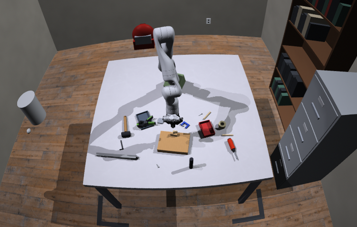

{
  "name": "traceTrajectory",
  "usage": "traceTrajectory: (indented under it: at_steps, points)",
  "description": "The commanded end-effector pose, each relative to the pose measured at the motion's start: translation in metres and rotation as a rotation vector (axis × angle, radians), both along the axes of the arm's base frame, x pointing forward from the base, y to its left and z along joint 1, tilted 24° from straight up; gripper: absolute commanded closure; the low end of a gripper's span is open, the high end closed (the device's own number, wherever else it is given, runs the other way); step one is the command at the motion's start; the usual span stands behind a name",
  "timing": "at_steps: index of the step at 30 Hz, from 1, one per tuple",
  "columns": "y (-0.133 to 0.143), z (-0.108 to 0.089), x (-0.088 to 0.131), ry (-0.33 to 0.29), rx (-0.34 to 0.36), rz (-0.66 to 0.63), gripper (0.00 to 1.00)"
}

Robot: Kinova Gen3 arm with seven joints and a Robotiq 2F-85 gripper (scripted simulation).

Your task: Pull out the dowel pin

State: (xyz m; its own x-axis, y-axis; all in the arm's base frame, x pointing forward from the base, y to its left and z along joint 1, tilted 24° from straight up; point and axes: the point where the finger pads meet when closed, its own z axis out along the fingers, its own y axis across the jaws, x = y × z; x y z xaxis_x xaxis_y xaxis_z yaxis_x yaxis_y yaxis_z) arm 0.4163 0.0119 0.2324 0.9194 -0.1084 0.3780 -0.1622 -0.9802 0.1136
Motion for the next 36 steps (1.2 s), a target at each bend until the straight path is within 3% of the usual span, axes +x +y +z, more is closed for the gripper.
traceTrajectory:
  at_steps: [1, 36]
  points:
    - [0.0008, 0.0004, 0.0001, -0.011, 0.014, -0.005, 0.90]
    - [0.0013, 0.0005, -0.0001, -0.022, 0.030, -0.012, 0.90]
